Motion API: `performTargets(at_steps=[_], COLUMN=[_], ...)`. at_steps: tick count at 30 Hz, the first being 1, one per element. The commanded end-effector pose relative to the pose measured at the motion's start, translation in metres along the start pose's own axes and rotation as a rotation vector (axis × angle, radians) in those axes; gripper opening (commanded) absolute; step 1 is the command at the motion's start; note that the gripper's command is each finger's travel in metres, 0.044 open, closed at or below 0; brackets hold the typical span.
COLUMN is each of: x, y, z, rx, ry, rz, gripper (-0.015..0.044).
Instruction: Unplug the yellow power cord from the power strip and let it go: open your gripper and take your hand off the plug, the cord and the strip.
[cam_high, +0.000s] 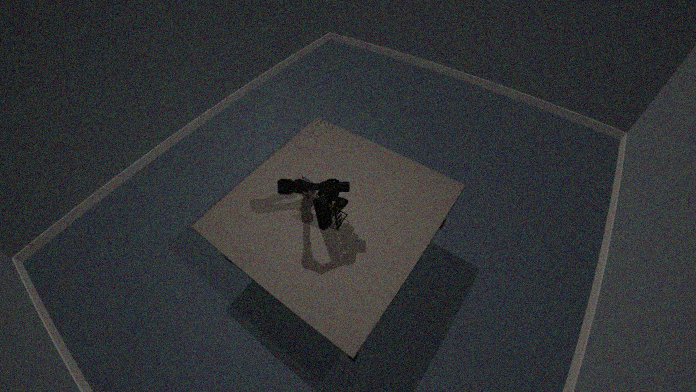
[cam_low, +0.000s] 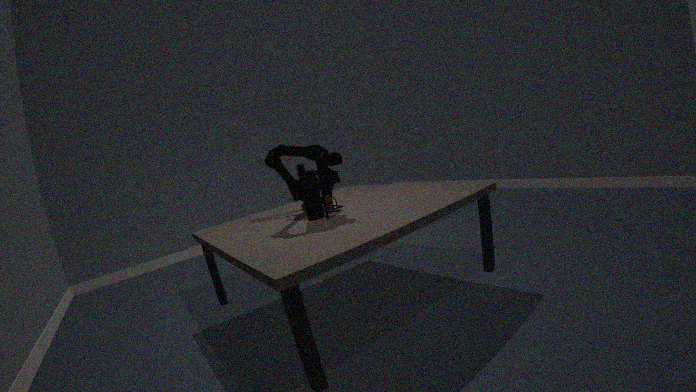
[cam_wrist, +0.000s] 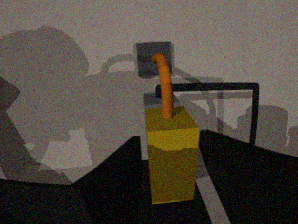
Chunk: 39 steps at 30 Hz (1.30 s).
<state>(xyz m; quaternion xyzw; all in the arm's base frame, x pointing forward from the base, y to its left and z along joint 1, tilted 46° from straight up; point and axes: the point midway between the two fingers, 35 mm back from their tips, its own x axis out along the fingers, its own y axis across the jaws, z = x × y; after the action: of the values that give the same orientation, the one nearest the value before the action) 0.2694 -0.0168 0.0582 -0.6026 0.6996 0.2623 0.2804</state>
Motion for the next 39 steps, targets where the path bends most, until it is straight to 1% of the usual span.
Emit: performTargets(at_steps=[1, 3, 11, 39], x=[-0.001, -0.001, -0.001, -0.003], y=[0.0, 0.0, 0.0, -0.002], z=[0.0, 0.0, 0.0, 0.042], rx=[0.0, 0.0, 0.0, -0.001], ry=[0.0, 0.0, 0.0, -0.005], rz=[-0.001, -0.001, -0.001, -0.003], gripper=[0.0107, 0.0055, 0.0002, 0.0])
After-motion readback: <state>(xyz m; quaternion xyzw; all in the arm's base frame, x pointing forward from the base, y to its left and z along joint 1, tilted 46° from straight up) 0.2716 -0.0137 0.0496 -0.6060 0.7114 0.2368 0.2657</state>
